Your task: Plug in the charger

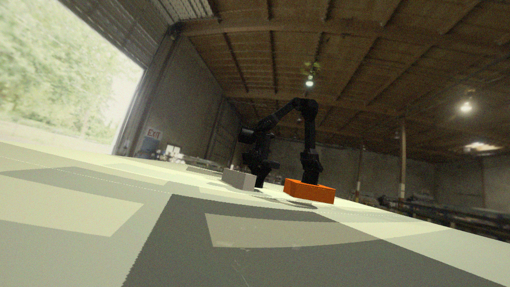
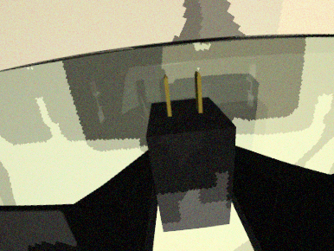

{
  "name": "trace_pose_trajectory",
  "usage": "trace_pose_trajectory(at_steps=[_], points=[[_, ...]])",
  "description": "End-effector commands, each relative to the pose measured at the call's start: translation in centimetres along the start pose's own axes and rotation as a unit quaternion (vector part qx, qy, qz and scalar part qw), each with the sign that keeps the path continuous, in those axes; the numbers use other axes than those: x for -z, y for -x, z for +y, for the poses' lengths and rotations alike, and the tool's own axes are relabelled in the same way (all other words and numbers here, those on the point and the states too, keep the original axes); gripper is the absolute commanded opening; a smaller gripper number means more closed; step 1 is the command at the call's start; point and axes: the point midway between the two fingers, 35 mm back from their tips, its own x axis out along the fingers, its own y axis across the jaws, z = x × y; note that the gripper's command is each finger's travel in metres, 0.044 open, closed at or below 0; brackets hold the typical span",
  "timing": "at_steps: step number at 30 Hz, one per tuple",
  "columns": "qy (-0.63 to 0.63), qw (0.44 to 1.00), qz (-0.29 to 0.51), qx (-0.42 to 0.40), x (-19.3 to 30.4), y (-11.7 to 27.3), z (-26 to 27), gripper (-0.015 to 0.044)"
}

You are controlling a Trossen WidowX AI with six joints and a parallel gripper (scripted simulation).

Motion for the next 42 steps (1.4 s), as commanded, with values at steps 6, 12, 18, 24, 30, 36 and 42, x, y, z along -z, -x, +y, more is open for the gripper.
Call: trace_pose_trajectory(at_steps=[6,12,18,24,30,36,42], points=[[-0.001,1.0,0.004,0.002,-0.17,-0.1,-0.13,0.0],[-0.001,1.0,0.004,0.002,-0.18,-0.12,-0.16,0.0],[-0.001,1.0,0.004,0.002,-0.26,-0.11,-0.17,0.0],[-0.001,1.0,0.003,0.002,-0.46,-0.09,-0.19,0.0],[-0.001,1.0,0.003,0.002,-0.65,-0.07,-0.21,0.0],[-0.001,1.0,0.003,0.002,-0.83,-0.05,-0.23,0.0],[-0.001,1.0,0.003,0.002,-1.0,-0.04,-0.23,0.0]])
